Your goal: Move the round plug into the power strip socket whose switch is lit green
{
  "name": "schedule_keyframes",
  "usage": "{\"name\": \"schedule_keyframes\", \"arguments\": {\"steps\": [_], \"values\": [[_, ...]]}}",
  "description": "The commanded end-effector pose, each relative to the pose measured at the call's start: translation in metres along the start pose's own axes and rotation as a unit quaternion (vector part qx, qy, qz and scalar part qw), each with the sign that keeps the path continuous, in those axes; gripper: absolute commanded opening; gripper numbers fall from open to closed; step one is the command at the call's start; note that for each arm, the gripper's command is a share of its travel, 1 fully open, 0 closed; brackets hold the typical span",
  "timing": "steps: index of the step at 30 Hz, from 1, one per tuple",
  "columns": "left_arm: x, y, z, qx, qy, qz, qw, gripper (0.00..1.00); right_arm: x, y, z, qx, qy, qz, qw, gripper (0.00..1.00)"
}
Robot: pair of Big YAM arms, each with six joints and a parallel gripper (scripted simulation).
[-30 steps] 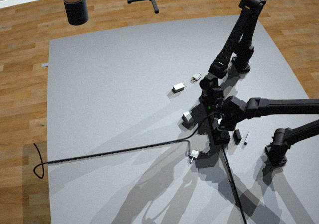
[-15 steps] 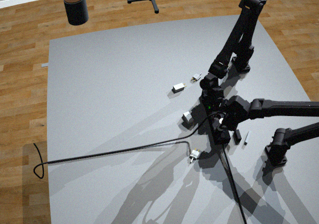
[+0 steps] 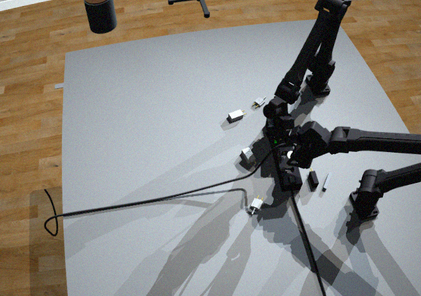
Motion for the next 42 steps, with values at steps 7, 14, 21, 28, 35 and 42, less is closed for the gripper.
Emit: {"name": "schedule_keyframes", "arguments": {"steps": [7, 14, 21, 28, 35, 42], "values": [[0.006, 0.01, 0.032, 0.027, 0.004, -0.004, 1.0, 0.33, -0.019, 0.006, 0.02, -0.019, 0.007, -0.017, 1.0, 0.73], [0.006, 0.01, 0.032, 0.027, 0.003, -0.004, 1.0, 0.33, -0.004, -0.006, -0.007, 0.012, -0.014, 0.005, 1.0, 0.73], [0.002, 0.013, 0.035, 0.018, -0.001, -0.007, 1.0, 0.33, -0.013, 0.001, 0.007, -0.001, -0.005, -0.007, 1.0, 0.73], [0.002, 0.026, 0.039, 0.013, -0.001, -0.007, 1.0, 0.33, -0.018, 0.006, 0.015, -0.011, -0.007, -0.011, 1.0, 0.73], [0.002, 0.057, 0.057, 0.012, -0.001, -0.007, 1.0, 0.33, -0.019, 0.008, 0.022, -0.018, -0.002, -0.012, 1.0, 0.73], [0.003, 0.058, 0.048, 0.024, -0.001, -0.006, 1.0, 0.33, -0.019, 0.008, 0.022, -0.018, -0.002, -0.012, 1.0, 1.0]]}}
Point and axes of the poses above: on each arm, the point where the finger pads meet when closed, its own y axis back along the fingers, its own x axis across the jaws, z = x × y, the point moved 4 cm from there along y, back along the fingers, and after that the axes turned 2 degrees about y, right-handed, at the moved point
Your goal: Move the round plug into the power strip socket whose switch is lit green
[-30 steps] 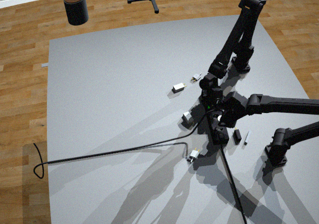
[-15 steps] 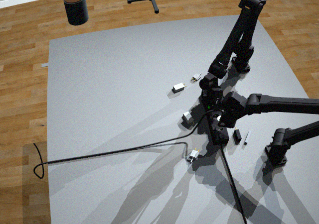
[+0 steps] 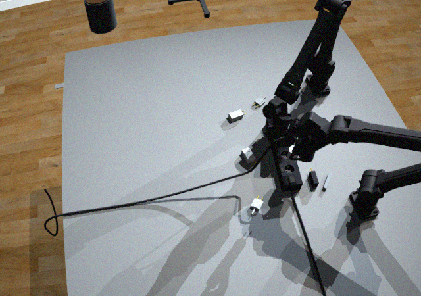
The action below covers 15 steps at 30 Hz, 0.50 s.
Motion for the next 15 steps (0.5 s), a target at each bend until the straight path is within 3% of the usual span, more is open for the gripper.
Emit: {"name": "schedule_keyframes", "arguments": {"steps": [1, 12, 15], "values": [[-0.003, 0.017, 0.02, -0.015, -0.011, -0.006, 1.0, 0.33, -0.016, 0.006, 0.012, -0.011, -0.005, -0.009, 1.0, 1.0], [-0.003, 0.019, 0.024, -0.02, -0.011, -0.006, 1.0, 0.33, 0.005, 0.033, -0.004, -0.003, -0.005, -0.001, 1.0, 1.0], [-0.003, 0.019, 0.024, -0.021, -0.011, -0.006, 1.0, 0.33, 0.0, 0.057, 0.0, -0.01, 0.001, -0.009, 1.0, 1.0]]}}
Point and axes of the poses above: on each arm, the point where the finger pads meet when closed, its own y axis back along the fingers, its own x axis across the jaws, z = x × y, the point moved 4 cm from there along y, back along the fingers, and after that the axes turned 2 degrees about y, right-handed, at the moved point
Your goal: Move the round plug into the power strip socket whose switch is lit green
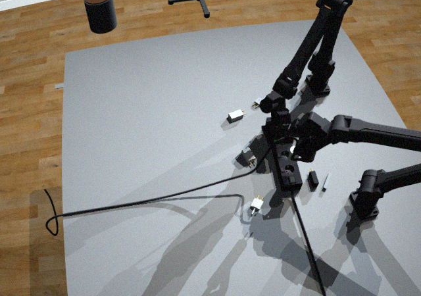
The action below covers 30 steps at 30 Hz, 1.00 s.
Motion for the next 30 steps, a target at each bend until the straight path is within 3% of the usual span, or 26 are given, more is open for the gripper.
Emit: {"name": "schedule_keyframes", "arguments": {"steps": [1, 4, 8, 16, 26, 30], "values": [[-0.003, 0.017, 0.027, -0.03, -0.01, -0.006, 0.999, 0.33, -0.002, 0.048, 0.021, -0.022, 0.031, -0.016, 0.999, 1.0], [-0.003, 0.017, 0.027, -0.03, -0.01, -0.006, 0.999, 0.33, -0.017, 0.077, 0.042, -0.036, 0.045, -0.033, 0.998, 1.0], [-0.003, 0.017, 0.027, -0.03, -0.01, -0.006, 0.999, 0.33, -0.017, 0.079, 0.043, -0.037, 0.039, -0.033, 0.998, 1.0], [-0.003, 0.017, 0.027, -0.03, -0.01, -0.006, 0.999, 0.33, 0.026, 0.102, 0.063, -0.058, -0.008, -0.076, 0.995, 1.0], [-0.003, 0.017, 0.027, -0.03, -0.01, -0.006, 0.999, 0.33, 0.064, 0.153, 0.097, -0.13, -0.032, -0.154, 0.979, 1.0], [-0.021, 0.02, 0.047, -0.046, 0.019, -0.014, 0.999, 0.33, 0.084, 0.176, 0.104, -0.172, -0.052, -0.182, 0.967, 1.0]]}}
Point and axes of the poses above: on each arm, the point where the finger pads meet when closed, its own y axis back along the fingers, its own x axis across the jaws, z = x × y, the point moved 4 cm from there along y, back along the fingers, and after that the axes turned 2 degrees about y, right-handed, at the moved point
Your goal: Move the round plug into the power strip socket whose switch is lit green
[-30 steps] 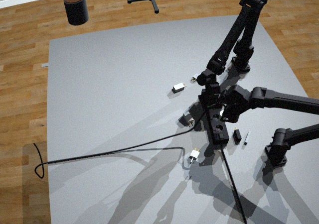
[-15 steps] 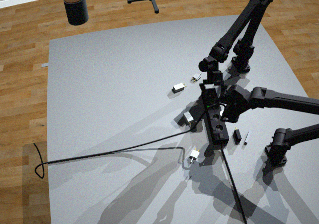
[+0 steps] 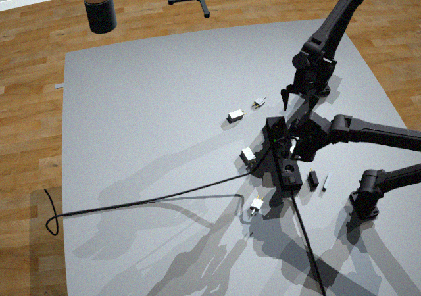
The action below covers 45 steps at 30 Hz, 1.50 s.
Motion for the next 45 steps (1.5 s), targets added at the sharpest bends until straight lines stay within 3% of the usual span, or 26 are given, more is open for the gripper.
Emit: {"name": "schedule_keyframes", "arguments": {"steps": [1, 9, 11, 18, 26, 34, 45], "values": [[-0.028, 0.018, 0.05, -0.045, 0.024, -0.015, 0.999, 0.33, 0.019, 0.041, 0.027, -0.068, -0.062, -0.058, 0.994, 1.0], [-0.1, 0.002, 0.076, -0.044, 0.021, -0.018, 0.999, 0.33, 0.037, 0.09, 0.045, -0.155, -0.099, -0.097, 0.978, 1.0], [-0.1, 0.002, 0.076, -0.044, 0.021, -0.018, 0.999, 0.33, 0.037, 0.09, 0.045, -0.155, -0.099, -0.097, 0.978, 1.0], [-0.133, -0.021, 0.082, -0.034, 0.004, -0.014, 0.999, 0.33, 0.051, 0.127, 0.048, -0.227, -0.137, -0.121, 0.957, 1.0], [-0.128, -0.048, 0.058, -0.013, -0.006, -0.005, 1.0, 0.33, 0.05, 0.13, 0.045, -0.228, -0.132, -0.131, 0.956, 1.0], [-0.129, -0.042, 0.064, -0.022, -0.004, -0.009, 1.0, 0.33, 0.036, 0.158, 0.062, -0.234, -0.117, -0.137, 0.956, 1.0], [-0.129, -0.042, 0.064, -0.021, -0.004, -0.01, 1.0, 0.33, 0.033, 0.159, 0.06, -0.228, -0.123, -0.124, 0.958, 1.0]]}}
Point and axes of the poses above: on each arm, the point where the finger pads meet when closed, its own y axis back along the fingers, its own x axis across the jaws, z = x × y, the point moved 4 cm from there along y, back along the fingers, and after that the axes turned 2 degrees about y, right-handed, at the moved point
